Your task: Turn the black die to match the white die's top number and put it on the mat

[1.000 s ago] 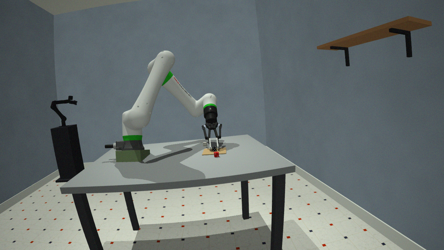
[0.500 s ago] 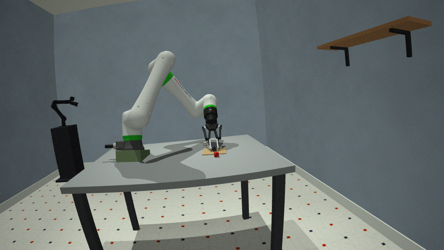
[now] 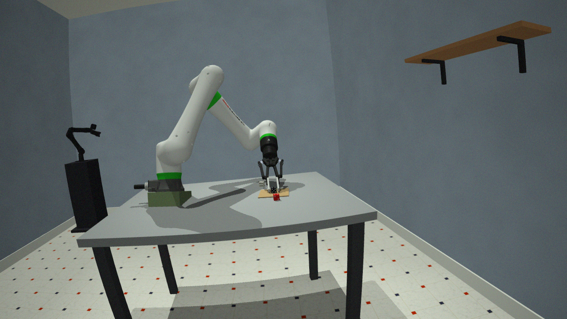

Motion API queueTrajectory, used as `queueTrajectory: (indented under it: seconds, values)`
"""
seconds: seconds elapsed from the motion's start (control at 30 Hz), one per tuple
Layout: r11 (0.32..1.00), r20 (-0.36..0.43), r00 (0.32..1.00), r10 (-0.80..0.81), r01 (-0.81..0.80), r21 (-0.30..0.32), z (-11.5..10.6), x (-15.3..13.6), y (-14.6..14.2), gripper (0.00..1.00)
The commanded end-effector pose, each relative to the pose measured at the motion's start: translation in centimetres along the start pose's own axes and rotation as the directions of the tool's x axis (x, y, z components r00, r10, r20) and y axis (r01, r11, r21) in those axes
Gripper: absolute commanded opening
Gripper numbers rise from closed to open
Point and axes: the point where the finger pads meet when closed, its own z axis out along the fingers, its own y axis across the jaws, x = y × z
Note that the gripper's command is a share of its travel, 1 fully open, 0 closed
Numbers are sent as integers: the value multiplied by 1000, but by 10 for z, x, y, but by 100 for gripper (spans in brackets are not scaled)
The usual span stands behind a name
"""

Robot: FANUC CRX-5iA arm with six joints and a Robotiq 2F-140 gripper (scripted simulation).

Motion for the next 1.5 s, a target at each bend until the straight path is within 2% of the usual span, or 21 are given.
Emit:
queueTrajectory:
  seconds: [0.0,0.63,0.67,1.47]
  values:
    - [1000,0,1000,0,0,0,0,0,0,25]
    - [1000,0,1000,0,0,0,0,0,0,25]
    - [1000,0,1000,0,0,0,0,0,0,13]
    - [1000,0,1000,0,0,0,0,0,0,13]
